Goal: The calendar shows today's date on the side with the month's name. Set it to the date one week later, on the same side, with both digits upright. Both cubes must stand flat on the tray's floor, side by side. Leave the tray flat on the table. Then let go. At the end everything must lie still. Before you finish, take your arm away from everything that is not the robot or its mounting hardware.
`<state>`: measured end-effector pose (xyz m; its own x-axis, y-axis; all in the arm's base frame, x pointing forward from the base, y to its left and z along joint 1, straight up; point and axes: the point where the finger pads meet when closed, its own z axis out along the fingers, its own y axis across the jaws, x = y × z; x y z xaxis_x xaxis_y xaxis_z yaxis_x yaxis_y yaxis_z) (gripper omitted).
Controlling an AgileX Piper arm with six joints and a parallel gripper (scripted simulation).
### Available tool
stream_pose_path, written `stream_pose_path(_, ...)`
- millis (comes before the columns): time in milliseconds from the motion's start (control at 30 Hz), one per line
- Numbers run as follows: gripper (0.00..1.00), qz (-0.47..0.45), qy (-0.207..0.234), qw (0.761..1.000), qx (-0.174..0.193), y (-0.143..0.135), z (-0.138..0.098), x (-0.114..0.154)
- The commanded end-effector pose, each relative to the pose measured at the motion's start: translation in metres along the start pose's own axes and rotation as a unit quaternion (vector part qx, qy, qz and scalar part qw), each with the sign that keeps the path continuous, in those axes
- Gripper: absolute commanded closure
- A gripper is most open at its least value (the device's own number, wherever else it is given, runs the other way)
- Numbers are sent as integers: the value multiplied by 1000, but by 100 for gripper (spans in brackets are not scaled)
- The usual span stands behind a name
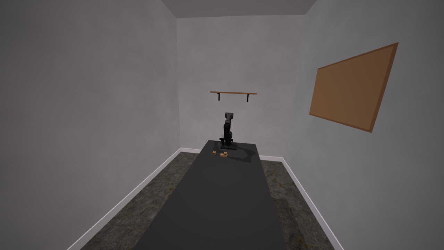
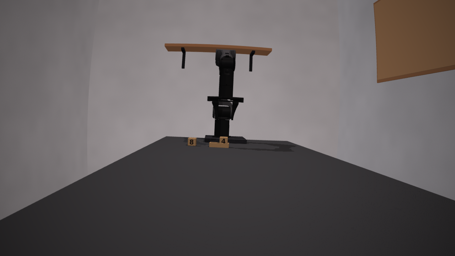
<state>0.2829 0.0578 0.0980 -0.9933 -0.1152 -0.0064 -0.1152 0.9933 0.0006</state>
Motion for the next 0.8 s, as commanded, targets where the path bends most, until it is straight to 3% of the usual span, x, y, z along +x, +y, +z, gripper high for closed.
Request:
stream_pose_path(0, 0, 0, -1, 1000, -1, 0, -1, 0)
stream_pose_path(767, 0, -20, -1, 1000, -1, -3, 0, -1)
